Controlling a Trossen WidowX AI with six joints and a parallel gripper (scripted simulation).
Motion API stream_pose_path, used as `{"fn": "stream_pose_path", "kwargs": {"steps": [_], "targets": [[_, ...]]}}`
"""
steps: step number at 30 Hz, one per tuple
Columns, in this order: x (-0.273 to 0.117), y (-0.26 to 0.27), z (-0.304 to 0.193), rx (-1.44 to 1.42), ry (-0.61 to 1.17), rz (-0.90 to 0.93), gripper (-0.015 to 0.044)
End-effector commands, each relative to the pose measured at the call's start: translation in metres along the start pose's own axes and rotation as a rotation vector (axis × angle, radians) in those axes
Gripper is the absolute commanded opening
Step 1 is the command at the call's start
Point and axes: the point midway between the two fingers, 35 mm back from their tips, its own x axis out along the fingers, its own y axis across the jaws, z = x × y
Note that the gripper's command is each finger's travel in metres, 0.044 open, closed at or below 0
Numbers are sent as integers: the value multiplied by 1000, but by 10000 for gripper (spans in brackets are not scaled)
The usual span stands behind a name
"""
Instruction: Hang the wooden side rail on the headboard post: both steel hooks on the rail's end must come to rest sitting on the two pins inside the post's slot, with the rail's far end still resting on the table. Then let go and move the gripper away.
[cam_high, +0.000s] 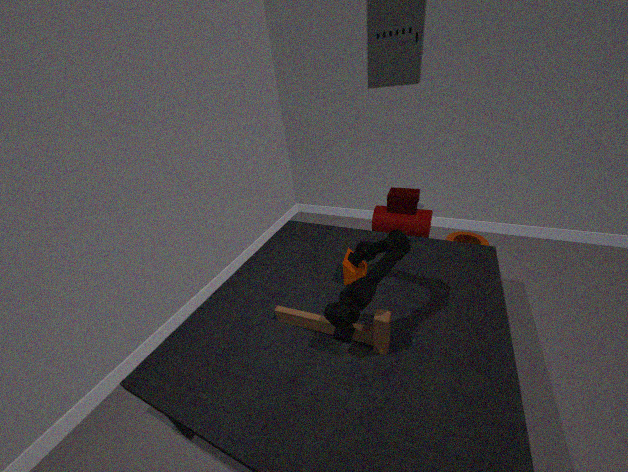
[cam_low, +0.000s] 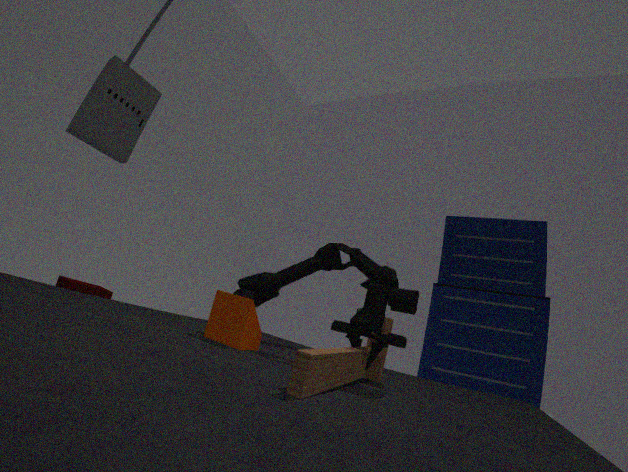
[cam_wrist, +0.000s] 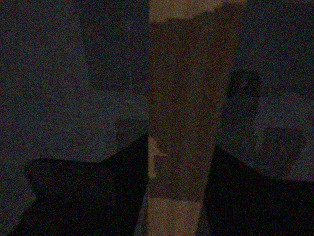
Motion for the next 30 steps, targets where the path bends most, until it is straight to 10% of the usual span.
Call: {"fn": "stream_pose_path", "kwargs": {"steps": [1,30], "targets": [[-5,2,-1,1,3,13,0],[-5,3,-4,1,3,13,0]]}}
